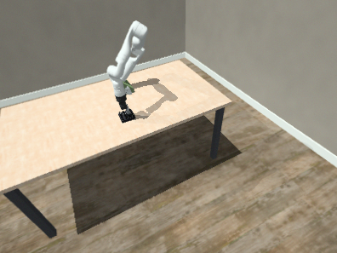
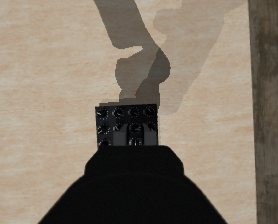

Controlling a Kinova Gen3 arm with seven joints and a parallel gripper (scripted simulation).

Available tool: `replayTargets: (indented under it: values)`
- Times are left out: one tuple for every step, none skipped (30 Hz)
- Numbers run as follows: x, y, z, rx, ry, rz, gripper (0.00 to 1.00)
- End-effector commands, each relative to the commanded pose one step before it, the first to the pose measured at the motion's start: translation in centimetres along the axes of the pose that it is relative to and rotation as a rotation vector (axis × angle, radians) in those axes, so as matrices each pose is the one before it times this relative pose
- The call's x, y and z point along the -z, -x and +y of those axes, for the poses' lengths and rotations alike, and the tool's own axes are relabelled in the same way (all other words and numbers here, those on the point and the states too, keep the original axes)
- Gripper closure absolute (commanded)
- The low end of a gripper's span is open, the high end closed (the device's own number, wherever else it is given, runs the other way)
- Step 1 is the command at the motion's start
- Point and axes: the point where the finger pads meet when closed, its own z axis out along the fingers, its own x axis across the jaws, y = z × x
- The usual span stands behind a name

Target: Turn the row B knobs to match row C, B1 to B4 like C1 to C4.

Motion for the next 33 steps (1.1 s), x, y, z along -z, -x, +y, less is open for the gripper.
replayTargets:
  values:
    - [-0.222, 0.046, 0.018, -0.00075, -0.00057, -0.00115, 0.54]
    - [-0.059, -0.001, -0.001, 0.0, 0.0, 0.0, 0.54]
    - [0.0, 0.0, 0.0, 0.0, 0.0, 0.0, 0.54]
    - [0.0, 0.0, 0.0, 0.0, 0.0, 0.0, 0.54]
    - [-0.052, -0.001, -0.001, 0.0, 0.0, 0.0, 0.54]
    - [-0.045, 0.0, 0.0, 0.0, 0.0, 0.0, 0.54]
    - [-0.039, 0.0, 0.0, 0.0, 0.0, 0.0, 0.54]
    - [-0.032, 0.0, 0.0, 0.0, 0.0, 0.0, 0.54]
    - [-0.026, 0.0, 0.0, 0.0, 0.0, 0.0, 0.54]
    - [-0.02, 0.0, 0.0, 0.0, 0.0, 0.0, 0.54]
    - [-0.015, 0.0, 0.0, 0.0, 0.0, 0.0, 0.54]
    - [-0.011, 0.0, 0.0, 0.0, 0.0, 0.0, 0.54]
    - [-0.007, 0.0, 0.0, 0.0, 0.0, 0.0, 0.54]
    - [-0.004, 0.0, 0.0, 0.0, 0.0, 0.0, 0.54]
    - [-0.001, 0.0, 0.0, 0.0, 0.0, 0.0, 0.54]
    - [0.0, 0.0, 0.0, 0.0, 0.0, 0.0, 0.54]
    - [0.0, 0.0, 0.0, 0.0, 0.0, 0.0, 0.54]
    - [0.0, 0.0, 0.0, 0.0, 0.0, 0.0, 0.54]
    - [0.0, 0.0, 0.0, 0.0, 0.0, 0.0, 0.54]
    - [0.0, 0.0, 0.0, 0.0, 0.0, 0.0, 0.54]
    - [0.0, 0.0, 0.0, 0.0, 0.0, 0.0, 0.54]
    - [0.0, 0.0, 0.0, 0.0, 0.0, 0.0, 0.54]
    - [0.0, 0.0, 0.0, 0.0, 0.0, 0.0, 0.54]
    - [0.0, 0.0, 0.0, 0.0, 0.0, 0.0, 0.54]
    - [0.0, 0.0, 0.0, 0.0, 0.0, 0.0, 0.54]
    - [0.0, 0.0, 0.0, 0.0, 0.0, 0.0, 0.54]
    - [0.0, 0.0, 0.0, 0.0, 0.0, 0.0, 0.54]
    - [0.0, 0.0, 0.0, 0.0, 0.0, 0.0, 0.54]
    - [0.0, 0.0, 0.0, 0.0, 0.0, 0.0, 0.54]
    - [0.0, 0.0, 0.0, 0.0, 0.0, 0.0, 0.54]
    - [0.0, 0.0, 0.0, 0.0, 0.0, 0.0, 0.54]
    - [0.0, 0.0, 0.0, 0.0, 0.0, 0.0, 0.54]
    - [0.0, 0.0, 0.0, 0.0, 0.0, 0.0, 0.54]
